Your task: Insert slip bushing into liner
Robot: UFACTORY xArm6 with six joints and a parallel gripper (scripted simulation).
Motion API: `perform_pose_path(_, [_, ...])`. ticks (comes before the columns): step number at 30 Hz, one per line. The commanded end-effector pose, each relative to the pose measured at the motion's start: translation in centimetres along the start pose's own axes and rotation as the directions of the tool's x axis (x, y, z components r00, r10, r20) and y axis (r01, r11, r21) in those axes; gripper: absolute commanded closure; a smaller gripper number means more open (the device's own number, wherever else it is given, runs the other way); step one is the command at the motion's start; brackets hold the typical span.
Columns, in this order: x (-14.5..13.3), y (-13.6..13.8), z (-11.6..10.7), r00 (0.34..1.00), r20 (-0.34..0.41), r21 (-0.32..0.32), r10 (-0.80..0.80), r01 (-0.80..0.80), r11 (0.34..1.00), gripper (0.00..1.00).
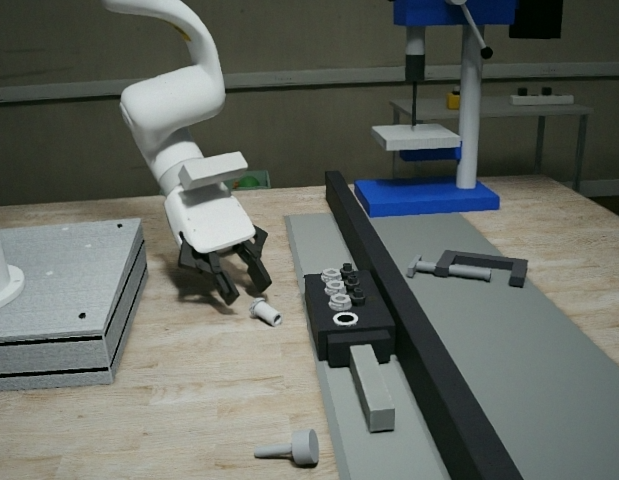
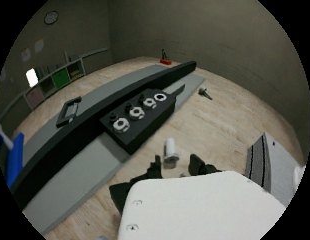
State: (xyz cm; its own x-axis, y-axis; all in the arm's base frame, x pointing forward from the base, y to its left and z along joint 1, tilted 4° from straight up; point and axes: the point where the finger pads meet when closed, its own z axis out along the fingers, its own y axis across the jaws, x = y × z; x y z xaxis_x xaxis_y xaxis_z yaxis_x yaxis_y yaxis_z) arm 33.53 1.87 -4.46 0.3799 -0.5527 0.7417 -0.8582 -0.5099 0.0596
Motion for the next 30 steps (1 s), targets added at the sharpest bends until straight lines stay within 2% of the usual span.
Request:
perform_pose_path(1, [0.05, -0.12, 1.01, 1.000, -0.001, 0.002, 0.002, -0.002, 1.000, 0.47])
perform_pose_path(30, [0.07, -0.16, 1.65, 1.000, -0.001, 0.002, 0.002, -0.002, 1.000, 0.47])
